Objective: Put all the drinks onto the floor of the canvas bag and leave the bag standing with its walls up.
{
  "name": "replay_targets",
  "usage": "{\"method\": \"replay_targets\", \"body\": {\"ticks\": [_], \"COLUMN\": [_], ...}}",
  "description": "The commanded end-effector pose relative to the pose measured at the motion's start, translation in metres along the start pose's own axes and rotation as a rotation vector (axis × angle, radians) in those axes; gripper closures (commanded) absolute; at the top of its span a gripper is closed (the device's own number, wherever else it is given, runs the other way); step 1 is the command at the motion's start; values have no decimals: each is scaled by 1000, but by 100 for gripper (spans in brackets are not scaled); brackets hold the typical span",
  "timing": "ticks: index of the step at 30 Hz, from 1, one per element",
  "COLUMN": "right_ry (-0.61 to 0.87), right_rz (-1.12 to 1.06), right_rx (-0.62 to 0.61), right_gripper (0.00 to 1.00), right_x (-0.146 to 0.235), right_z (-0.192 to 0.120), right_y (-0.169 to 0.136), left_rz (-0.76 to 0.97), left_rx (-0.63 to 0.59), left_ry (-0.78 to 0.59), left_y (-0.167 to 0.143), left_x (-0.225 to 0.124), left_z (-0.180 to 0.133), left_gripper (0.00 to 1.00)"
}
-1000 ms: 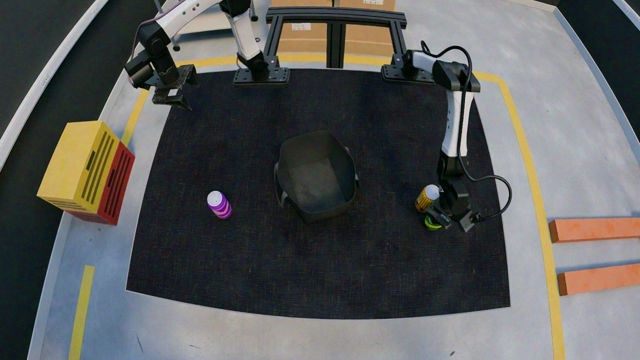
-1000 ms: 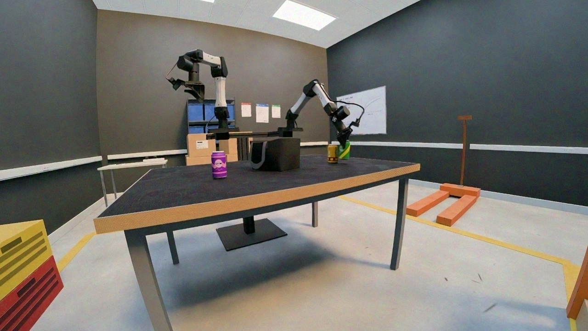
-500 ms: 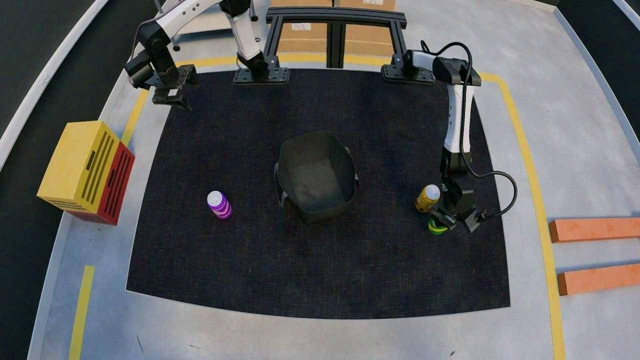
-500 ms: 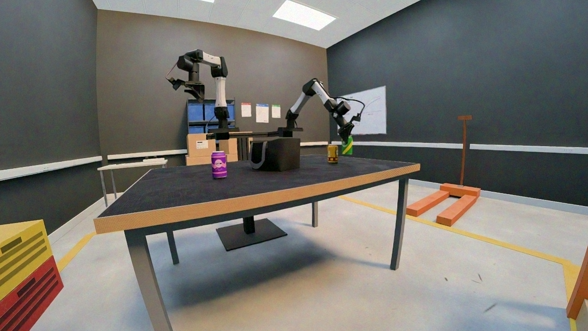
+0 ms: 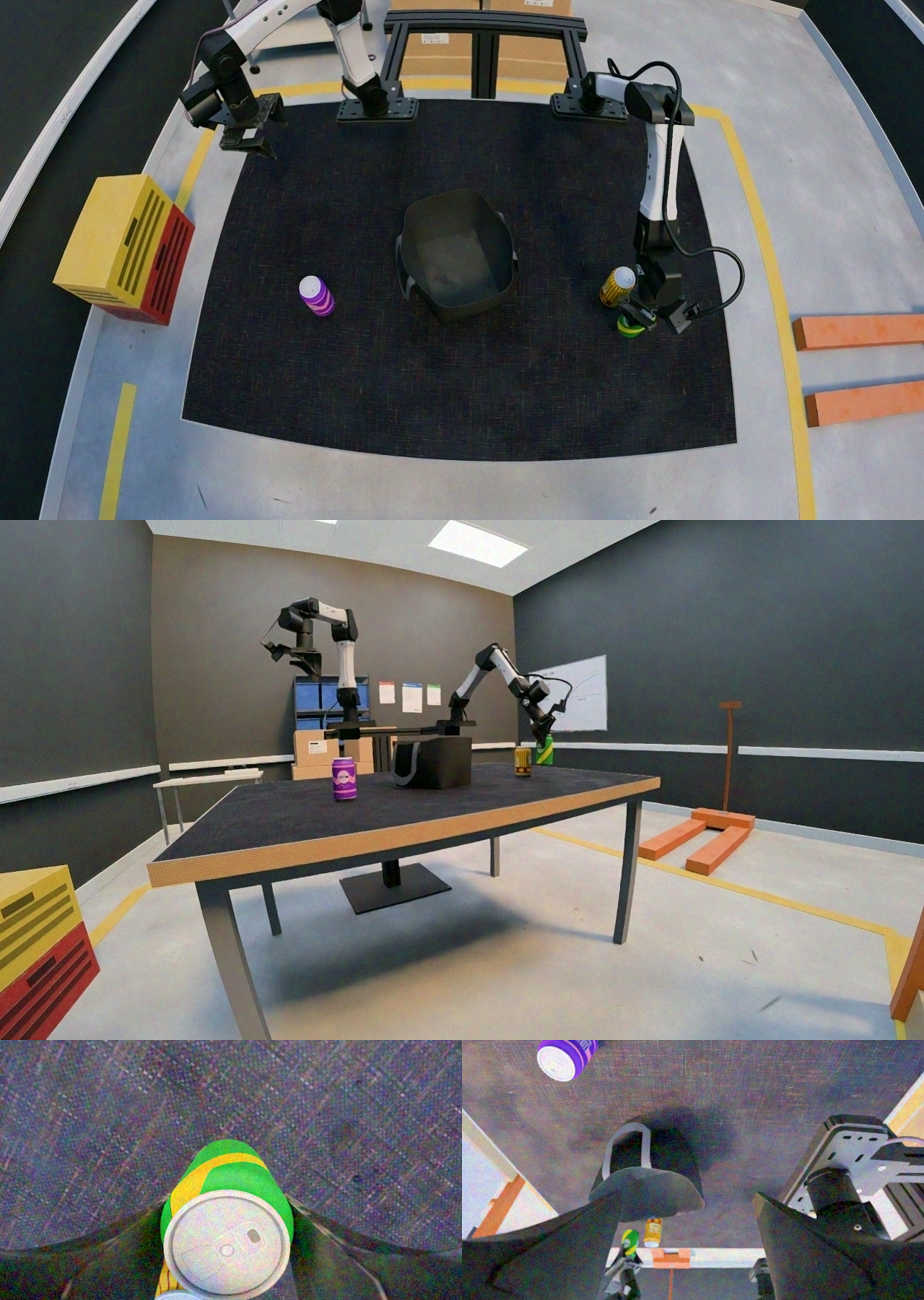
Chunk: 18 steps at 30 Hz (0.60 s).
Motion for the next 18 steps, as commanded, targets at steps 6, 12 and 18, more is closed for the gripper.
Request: {"method": "replay_targets", "body": {"ticks": [6,12,18], "right_ry": [35,35,35], "right_rz": [8,8,8], "right_rx": [-53,-53,-53], "right_gripper": [0,0,0], "right_x": [3,3,3], "right_z": [-13,-13,-13], "right_y": [5,5,5], "left_rz": [-40,-45,-37], "left_rx": [-143,-153,-121], "left_ry": [-43,-48,-40], "left_y": [53,57,53], "left_x": [-10,-12,-11], "left_z": [-24,-25,-40], "left_gripper": [26,26,26]}}
Point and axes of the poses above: on each arm, the point where the finger pads meet when closed, its own z axis out along the fingers, its own x axis across the jaws, y = z × x, the point moved 3 cm from there along -z, back along the fingers, and after that the axes turned 1 degree about z, right-handed, at the moved point
